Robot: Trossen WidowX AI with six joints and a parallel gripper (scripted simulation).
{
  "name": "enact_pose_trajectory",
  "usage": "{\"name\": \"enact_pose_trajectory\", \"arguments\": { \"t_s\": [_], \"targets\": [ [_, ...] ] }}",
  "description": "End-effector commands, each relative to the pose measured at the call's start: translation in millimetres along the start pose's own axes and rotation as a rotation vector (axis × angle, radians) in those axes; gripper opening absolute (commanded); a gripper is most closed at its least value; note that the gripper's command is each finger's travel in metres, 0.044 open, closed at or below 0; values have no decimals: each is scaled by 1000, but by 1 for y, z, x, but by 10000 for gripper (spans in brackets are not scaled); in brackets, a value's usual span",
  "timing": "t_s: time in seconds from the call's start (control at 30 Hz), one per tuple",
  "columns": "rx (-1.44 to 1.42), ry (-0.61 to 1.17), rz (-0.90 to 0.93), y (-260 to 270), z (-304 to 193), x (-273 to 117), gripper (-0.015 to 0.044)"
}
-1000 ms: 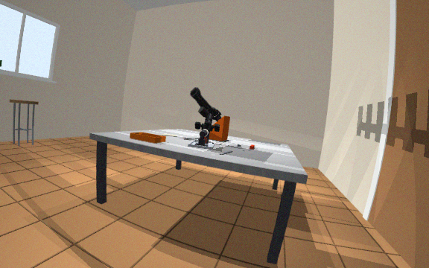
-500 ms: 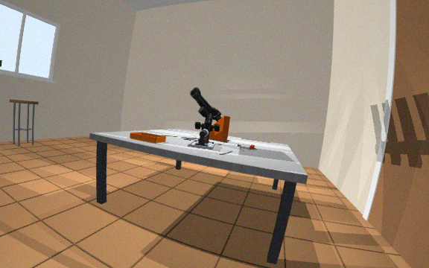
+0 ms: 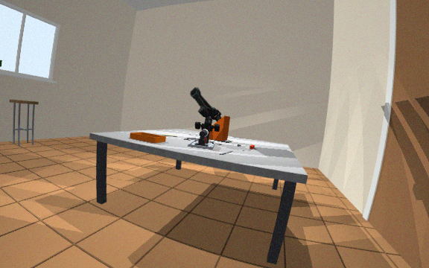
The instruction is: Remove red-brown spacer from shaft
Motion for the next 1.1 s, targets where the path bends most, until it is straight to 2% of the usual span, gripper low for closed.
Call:
{"name": "enact_pose_trajectory", "arguments": {
  "t_s": [0.0,1.07],
  "targets": [
    [-3,0,-2,-1,-1,2,0],
    [-3,1,-2,-1,-10,10,0]
  ]
}}
Point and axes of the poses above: the point midway between the two fingers, 35 mm back from their tips, its own x axis out along the fingers, its own y axis across the jaws, z = x × y, the point moved 6 cm from there along -x, back along the fingers, and after that the axes turned 4 degrees about x, right-handed, at the moved point
